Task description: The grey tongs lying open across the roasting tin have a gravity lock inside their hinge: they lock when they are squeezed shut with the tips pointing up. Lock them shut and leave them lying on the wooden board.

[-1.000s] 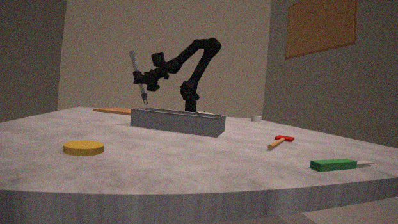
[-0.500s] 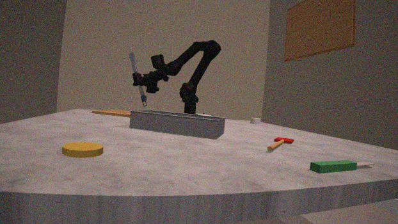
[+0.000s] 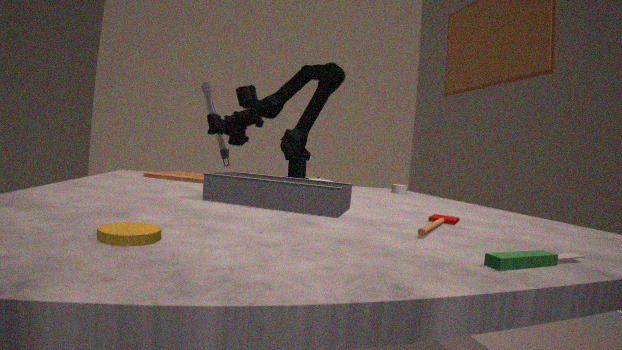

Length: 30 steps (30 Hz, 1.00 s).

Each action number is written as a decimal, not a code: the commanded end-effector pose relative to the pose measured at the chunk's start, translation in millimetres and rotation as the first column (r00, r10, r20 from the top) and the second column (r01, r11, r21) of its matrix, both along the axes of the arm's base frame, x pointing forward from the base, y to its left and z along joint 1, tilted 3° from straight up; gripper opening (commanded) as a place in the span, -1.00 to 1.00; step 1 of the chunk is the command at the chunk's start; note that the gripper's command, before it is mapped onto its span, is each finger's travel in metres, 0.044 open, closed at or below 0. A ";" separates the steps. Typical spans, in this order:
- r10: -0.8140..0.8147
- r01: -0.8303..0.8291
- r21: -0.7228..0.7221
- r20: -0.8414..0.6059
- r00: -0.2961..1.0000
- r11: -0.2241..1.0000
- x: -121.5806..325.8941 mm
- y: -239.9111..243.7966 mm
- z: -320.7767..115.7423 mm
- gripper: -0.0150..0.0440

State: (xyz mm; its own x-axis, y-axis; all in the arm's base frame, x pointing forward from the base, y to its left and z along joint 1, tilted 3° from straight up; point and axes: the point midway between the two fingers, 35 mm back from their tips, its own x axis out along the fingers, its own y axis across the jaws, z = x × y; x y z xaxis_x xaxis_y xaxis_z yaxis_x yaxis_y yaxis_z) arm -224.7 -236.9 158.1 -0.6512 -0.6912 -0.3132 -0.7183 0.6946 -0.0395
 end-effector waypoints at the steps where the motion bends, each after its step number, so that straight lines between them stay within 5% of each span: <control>1: -0.006 0.006 -0.006 -0.003 1.000 1.000 -1.1 -0.1 2.1 -1.00; 30: -0.034 -0.053 0.297 0.281 0.959 0.953 -25.9 -25.6 -4.0 -1.00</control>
